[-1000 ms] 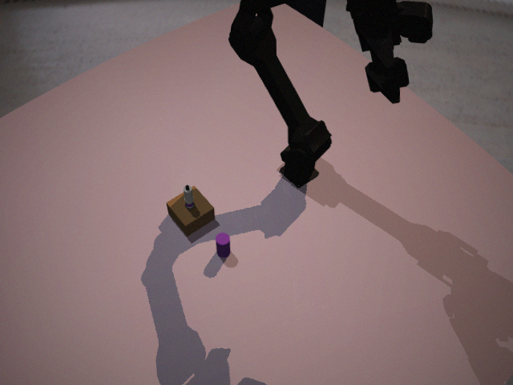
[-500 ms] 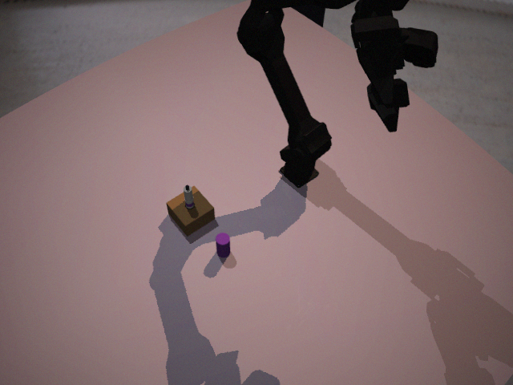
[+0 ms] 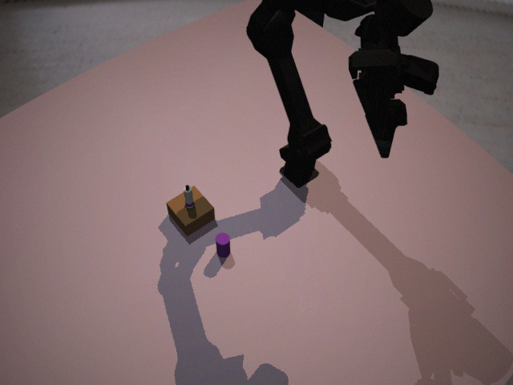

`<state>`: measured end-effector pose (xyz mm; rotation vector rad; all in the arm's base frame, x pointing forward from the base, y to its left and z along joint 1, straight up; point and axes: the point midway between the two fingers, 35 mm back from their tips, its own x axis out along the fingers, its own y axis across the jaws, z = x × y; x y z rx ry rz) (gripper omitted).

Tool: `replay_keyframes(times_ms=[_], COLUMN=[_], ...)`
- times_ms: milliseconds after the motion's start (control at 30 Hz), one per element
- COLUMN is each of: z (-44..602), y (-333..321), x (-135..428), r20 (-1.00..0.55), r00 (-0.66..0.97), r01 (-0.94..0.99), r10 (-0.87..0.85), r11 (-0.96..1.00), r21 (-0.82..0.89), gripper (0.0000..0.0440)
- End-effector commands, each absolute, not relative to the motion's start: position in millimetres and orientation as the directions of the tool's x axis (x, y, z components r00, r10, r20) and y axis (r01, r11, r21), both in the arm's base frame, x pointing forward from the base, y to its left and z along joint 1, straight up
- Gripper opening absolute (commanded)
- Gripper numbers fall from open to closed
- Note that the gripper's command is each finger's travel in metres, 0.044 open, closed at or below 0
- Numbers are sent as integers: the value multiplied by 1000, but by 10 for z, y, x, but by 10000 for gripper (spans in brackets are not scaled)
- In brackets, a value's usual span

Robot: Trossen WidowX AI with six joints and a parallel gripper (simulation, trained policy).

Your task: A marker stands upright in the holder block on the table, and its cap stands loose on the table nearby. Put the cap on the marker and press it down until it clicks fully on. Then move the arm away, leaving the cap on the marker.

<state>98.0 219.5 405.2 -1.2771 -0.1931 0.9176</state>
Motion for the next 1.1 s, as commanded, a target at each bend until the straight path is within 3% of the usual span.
replay_keyframes(times_ms=[0,1067], z=[3915,3188], y=[2237,2256], x=[1018,1402], r20=[-396,-657], r00=[645,610], r01=[-506,-718], r10=[654,442], r11=[-23,-42], r21=[-862,-695], gripper=[325,328])
